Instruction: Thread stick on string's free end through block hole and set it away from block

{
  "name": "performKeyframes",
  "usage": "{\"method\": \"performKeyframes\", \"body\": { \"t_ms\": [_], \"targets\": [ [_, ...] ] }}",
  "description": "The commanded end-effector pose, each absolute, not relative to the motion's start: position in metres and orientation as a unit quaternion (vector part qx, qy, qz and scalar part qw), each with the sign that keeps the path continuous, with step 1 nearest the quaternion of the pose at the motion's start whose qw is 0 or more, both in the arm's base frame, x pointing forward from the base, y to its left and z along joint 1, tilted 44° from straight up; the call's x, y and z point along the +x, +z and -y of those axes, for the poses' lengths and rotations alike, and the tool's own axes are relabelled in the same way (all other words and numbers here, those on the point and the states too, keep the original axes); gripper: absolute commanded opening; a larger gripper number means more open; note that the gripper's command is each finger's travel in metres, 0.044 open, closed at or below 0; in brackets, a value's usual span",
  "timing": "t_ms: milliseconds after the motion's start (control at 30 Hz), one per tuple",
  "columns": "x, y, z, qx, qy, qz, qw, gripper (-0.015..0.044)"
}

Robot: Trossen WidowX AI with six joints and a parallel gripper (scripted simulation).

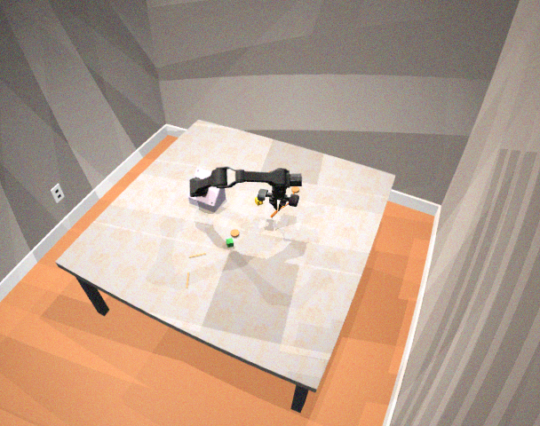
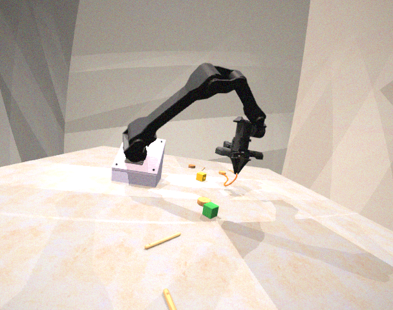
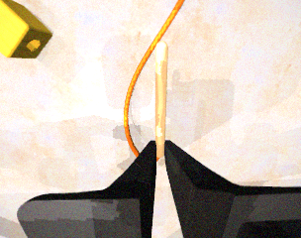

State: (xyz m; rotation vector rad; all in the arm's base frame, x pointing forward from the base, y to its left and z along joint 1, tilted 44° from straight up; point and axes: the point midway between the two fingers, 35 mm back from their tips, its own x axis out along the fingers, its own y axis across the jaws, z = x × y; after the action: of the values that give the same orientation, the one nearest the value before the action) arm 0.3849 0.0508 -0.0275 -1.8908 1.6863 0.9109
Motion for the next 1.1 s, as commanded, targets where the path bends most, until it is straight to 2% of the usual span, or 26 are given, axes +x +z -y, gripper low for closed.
{"method": "performKeyframes", "body": {
  "t_ms": [0, 533, 1067],
  "targets": [
    [0.385, -0.033, -0.053, -0.699, 0.384, -0.581, 0.162, 0.0],
    [0.388, -0.041, -0.062, -0.717, 0.528, -0.454, -0.037, 0.0],
    [0.396, -0.038, -0.059, -0.717, 0.53, -0.452, -0.039, 0.0]
  ]
}}
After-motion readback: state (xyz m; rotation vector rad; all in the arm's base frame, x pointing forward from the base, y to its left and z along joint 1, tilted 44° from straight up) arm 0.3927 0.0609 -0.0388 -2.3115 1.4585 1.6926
